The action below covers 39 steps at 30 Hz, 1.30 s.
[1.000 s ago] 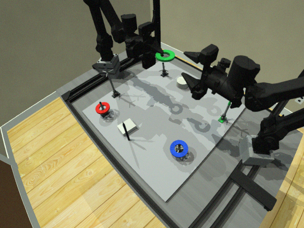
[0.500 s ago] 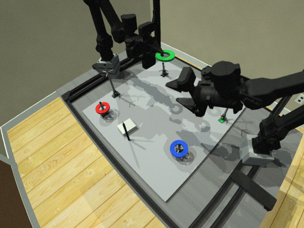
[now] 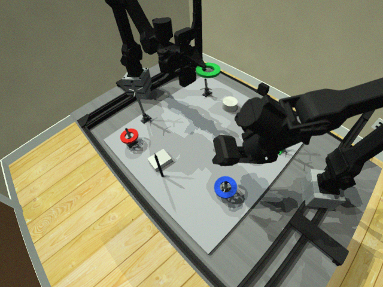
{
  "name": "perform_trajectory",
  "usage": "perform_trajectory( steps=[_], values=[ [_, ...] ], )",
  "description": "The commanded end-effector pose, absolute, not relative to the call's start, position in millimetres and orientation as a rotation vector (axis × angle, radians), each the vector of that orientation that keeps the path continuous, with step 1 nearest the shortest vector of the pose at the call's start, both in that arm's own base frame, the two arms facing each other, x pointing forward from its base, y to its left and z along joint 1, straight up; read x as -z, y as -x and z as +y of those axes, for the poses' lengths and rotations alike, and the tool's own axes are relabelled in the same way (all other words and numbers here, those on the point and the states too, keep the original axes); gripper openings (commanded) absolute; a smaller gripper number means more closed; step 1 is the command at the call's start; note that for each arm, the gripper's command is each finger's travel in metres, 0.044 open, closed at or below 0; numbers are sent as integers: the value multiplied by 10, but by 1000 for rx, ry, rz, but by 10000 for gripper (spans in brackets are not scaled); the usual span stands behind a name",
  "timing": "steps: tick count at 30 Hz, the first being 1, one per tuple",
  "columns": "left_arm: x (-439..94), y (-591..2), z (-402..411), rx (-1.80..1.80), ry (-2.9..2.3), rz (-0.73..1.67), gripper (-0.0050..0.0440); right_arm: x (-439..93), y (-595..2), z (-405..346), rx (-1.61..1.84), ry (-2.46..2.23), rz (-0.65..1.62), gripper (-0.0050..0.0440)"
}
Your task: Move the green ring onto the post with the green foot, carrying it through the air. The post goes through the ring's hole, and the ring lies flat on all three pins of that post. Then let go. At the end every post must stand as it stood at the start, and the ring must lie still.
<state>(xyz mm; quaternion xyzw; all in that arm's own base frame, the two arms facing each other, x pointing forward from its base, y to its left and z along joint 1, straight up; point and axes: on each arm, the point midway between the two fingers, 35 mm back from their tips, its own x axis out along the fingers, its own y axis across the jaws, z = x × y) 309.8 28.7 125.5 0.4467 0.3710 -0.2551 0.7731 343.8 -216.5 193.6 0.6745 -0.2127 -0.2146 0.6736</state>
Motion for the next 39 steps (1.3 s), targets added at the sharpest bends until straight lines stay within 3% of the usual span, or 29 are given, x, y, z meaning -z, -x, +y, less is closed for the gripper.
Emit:
perform_trajectory(
  steps=[1, 15, 39],
  values=[
    [-1237, -2957, 482, 522, -866, 963, 400, -1944, -3445, -2163, 478, -1517, -478, 0],
    [-1294, -2068, 837, 482, -485, 1513, 400, -1944, -3445, -2163, 478, -1517, -478, 0],
    [-1297, -2061, 839, 481, -481, 1517, 400, -2009, -4181, -2272, 472, -1515, -472, 0]
  ],
)
